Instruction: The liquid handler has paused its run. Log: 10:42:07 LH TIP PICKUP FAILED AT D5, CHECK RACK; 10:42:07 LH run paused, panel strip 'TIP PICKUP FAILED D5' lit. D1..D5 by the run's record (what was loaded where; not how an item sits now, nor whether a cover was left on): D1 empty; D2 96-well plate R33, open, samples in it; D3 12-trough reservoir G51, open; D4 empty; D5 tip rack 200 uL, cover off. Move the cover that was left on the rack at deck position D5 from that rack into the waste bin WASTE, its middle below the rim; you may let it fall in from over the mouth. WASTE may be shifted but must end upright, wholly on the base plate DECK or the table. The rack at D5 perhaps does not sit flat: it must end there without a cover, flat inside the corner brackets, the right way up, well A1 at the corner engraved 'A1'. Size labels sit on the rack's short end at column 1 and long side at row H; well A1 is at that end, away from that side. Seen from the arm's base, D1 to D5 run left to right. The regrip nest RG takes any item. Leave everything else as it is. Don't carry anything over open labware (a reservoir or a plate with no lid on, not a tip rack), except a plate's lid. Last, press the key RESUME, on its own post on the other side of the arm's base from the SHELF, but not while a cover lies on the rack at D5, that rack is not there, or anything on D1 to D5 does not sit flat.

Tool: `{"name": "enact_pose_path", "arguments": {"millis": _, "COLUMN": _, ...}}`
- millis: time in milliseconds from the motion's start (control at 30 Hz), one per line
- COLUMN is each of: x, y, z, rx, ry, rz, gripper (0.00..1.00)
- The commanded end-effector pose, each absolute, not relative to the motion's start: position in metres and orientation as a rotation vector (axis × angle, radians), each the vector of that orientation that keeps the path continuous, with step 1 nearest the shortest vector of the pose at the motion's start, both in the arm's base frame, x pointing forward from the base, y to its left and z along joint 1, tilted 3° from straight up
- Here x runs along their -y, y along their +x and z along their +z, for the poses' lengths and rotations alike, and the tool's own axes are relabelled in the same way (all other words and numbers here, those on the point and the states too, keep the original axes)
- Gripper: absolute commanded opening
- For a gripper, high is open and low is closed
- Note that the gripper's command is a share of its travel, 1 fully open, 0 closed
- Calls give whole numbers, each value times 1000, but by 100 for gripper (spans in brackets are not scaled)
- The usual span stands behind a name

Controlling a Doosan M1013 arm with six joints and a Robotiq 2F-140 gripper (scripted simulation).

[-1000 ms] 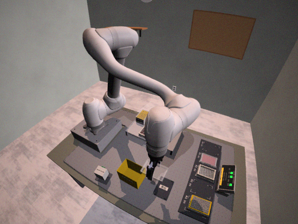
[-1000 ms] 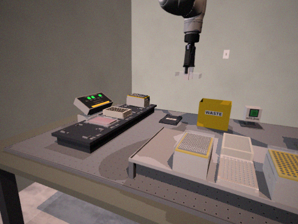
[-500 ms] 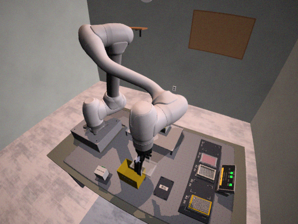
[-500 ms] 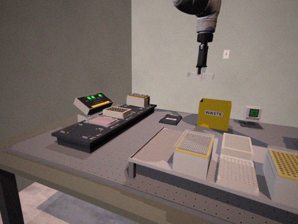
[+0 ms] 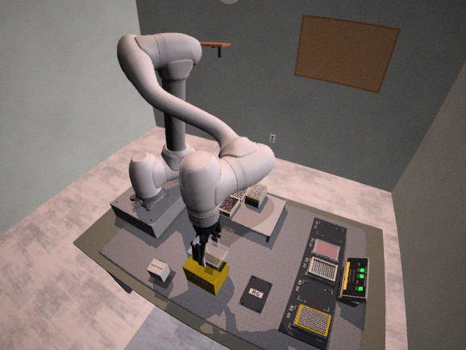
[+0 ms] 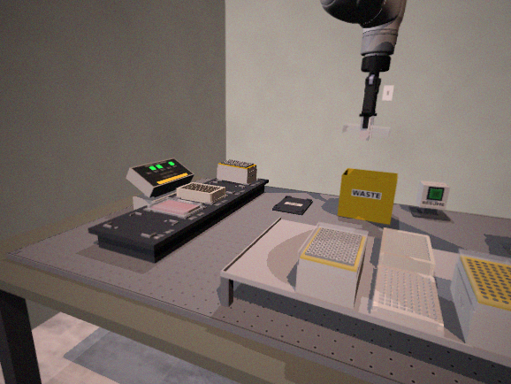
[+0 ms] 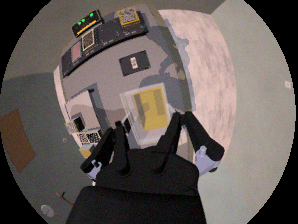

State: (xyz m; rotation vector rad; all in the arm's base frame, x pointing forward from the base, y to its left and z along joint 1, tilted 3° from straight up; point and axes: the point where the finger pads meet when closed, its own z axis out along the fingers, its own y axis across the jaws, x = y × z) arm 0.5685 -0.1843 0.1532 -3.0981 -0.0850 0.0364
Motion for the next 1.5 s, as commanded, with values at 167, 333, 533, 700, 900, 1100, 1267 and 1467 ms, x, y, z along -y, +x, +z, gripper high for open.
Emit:
{"name": "enact_pose_path", "arguments": {"millis": 167, "x": 187, "y": 540, "z": 154, "rx": 86, "ry": -3098, "rz": 37, "gripper": 0}}
{"name": "enact_pose_path", "arguments": {"millis": 333, "x": 187, "y": 540, "z": 154, "rx": 86, "ry": -3098, "rz": 37, "gripper": 0}}
{"name": "enact_pose_path", "arguments": {"millis": 533, "x": 187, "y": 540, "z": 154, "rx": 86, "ry": -3098, "rz": 37, "gripper": 0}}
{"name": "enact_pose_path", "arguments": {"millis": 700, "x": 187, "y": 540, "z": 154, "rx": 86, "ry": -3098, "rz": 37, "gripper": 0}}
{"name": "enact_pose_path", "arguments": {"millis": 900, "x": 187, "y": 540, "z": 154, "rx": 86, "ry": -3098, "rz": 37, "gripper": 0}}
{"name": "enact_pose_path", "arguments": {"millis": 1100, "x": 187, "y": 540, "z": 154, "rx": 86, "ry": -3098, "rz": 37, "gripper": 0}}
{"name": "enact_pose_path", "arguments": {"millis": 1267, "x": 187, "y": 540, "z": 154, "rx": 86, "ry": -3098, "rz": 37, "gripper": 0}}
{"name": "enact_pose_path", "arguments": {"millis": 1467, "x": 187, "y": 540, "z": 154, "rx": 86, "ry": -3098, "rz": 37, "gripper": 0}}
